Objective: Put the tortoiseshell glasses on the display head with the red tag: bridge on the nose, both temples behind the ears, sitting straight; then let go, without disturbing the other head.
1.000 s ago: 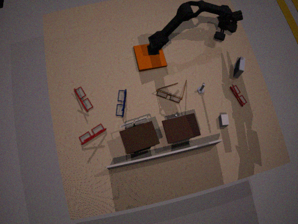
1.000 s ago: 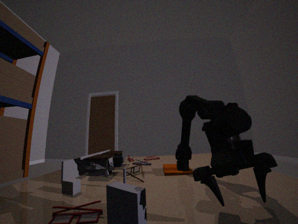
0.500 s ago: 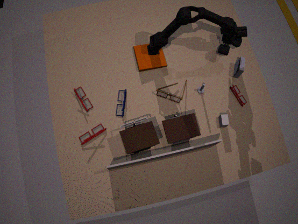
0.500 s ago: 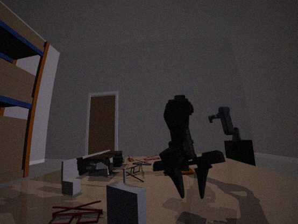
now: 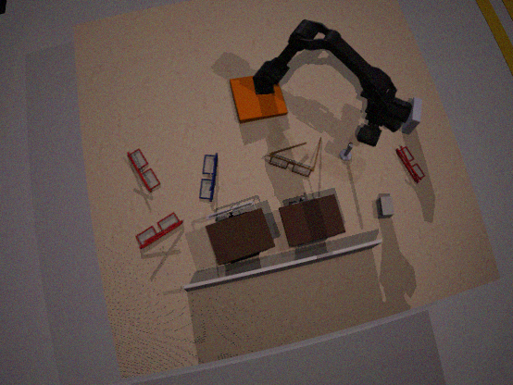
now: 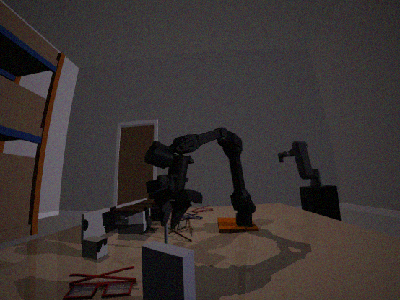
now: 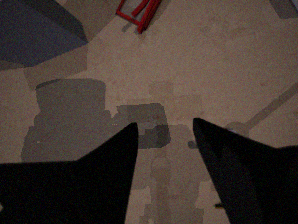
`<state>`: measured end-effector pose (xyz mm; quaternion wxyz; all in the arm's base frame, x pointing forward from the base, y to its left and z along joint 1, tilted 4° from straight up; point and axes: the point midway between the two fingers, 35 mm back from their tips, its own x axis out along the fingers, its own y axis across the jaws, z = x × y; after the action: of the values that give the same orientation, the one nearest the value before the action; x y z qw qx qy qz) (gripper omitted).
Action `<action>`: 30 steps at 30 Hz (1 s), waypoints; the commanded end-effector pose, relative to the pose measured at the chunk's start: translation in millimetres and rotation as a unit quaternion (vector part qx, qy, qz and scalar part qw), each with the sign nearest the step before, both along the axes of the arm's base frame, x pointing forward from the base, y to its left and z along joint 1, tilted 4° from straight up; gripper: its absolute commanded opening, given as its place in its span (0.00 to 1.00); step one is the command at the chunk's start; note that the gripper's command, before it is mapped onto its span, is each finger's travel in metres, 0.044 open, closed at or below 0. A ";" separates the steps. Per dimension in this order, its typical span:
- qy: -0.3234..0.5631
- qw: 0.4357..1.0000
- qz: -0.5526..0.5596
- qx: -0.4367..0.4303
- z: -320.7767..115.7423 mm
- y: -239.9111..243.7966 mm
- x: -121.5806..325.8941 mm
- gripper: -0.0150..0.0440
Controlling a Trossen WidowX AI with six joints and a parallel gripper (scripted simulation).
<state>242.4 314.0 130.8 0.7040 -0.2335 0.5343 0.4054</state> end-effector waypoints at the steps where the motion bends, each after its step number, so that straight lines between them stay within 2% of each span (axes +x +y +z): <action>1: -0.026 0.999 -0.015 -0.022 1.4 -59.1 41.9 0.59; 8: -0.023 0.996 0.001 -0.081 -10.3 -142.3 78.7 0.59; 16: 0.043 0.988 0.070 -0.134 -37.2 -240.2 82.0 0.59; 24: 0.046 0.987 0.072 -0.135 -37.8 -241.9 79.6 0.59; 27: 0.046 0.987 0.072 -0.135 -37.8 -241.9 79.6 0.46; 30: 0.046 0.987 0.072 -0.135 -37.8 -241.9 79.6 0.46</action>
<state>323.9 74.2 94.1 0.6143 -0.3427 0.5955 0.3880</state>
